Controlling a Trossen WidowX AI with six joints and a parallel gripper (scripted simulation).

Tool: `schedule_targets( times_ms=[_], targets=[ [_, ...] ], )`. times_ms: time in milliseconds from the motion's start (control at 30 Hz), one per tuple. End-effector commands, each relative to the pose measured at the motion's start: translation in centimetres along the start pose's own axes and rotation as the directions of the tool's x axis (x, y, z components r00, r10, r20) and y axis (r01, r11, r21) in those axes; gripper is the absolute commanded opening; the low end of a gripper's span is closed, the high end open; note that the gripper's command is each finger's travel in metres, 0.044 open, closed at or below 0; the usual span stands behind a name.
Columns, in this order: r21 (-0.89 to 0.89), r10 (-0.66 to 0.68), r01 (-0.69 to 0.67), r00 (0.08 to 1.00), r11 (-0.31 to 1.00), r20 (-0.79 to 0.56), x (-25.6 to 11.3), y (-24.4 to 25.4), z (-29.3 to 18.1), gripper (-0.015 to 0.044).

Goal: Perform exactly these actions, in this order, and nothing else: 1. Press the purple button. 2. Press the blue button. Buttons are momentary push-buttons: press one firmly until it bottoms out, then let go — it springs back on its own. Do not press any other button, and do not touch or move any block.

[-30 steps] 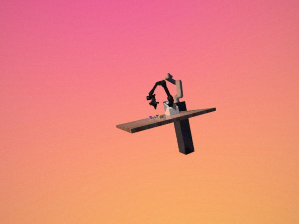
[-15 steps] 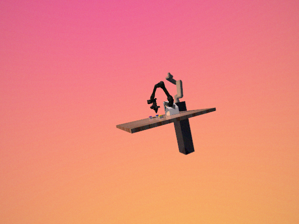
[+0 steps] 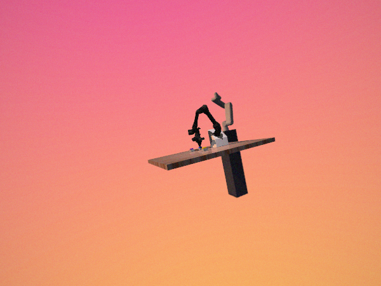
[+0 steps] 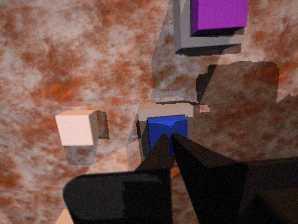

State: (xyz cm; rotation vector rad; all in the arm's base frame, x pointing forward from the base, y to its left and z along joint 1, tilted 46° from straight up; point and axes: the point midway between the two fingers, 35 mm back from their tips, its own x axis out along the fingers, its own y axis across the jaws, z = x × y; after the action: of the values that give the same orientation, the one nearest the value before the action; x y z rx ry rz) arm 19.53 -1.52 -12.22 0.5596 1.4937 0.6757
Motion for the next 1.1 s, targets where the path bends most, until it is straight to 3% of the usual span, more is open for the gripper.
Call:
schedule_targets(
  times_ms=[0,633,767,933,1067],
  targets=[
    [0.005,0.004,-0.004,1.0,1.0,0.0,0.5,0.1,-0.1,0.002],
    [0.005,0.004,-0.004,1.0,1.0,0.0,0.5,0.1,-0.1,0.002],
    [0.005,0.002,-0.002,1.0,1.0,0.0,-2.5,0.0,-0.1,0.002],
    [0.006,0.002,-0.002,1.0,1.0,0.0,-2.8,0.0,-0.1,0.002],
    [0.006,-0.014,0.014,1.0,1.0,0.0,-3.5,1.2,1.4,0.0125]
  ],
)
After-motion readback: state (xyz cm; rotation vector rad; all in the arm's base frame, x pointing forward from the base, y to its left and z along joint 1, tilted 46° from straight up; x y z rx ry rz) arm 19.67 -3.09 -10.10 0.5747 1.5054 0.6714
